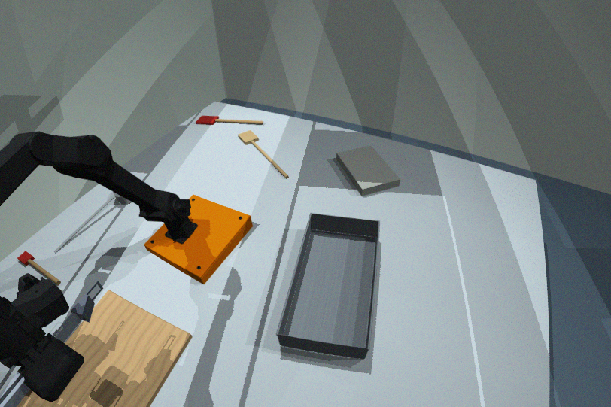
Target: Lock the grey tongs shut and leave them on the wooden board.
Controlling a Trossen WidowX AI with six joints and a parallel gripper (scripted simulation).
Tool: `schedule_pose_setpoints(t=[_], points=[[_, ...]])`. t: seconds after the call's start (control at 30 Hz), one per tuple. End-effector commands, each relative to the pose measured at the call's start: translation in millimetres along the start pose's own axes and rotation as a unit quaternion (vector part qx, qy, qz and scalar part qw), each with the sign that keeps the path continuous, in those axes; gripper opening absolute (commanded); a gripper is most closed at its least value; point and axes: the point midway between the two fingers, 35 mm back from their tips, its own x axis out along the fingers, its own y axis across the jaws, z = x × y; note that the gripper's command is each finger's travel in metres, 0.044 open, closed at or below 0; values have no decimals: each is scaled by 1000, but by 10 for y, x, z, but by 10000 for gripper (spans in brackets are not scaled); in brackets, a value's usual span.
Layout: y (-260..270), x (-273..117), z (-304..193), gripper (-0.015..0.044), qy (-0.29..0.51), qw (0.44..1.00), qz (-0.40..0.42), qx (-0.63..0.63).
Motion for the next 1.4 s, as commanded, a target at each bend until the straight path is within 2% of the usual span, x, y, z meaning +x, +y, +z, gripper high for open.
schedule_pose_setpoints(t=[0.0,0.13,0.5,1.37], points=[[238,-22,-16,-150,2,999,-1,-41],[385,-23,-27,-150,2,998,0,-65],[384,-17,-38,-150,9,998,-1,-64],[367,90,-230,-150,184,981,-30,-49]])
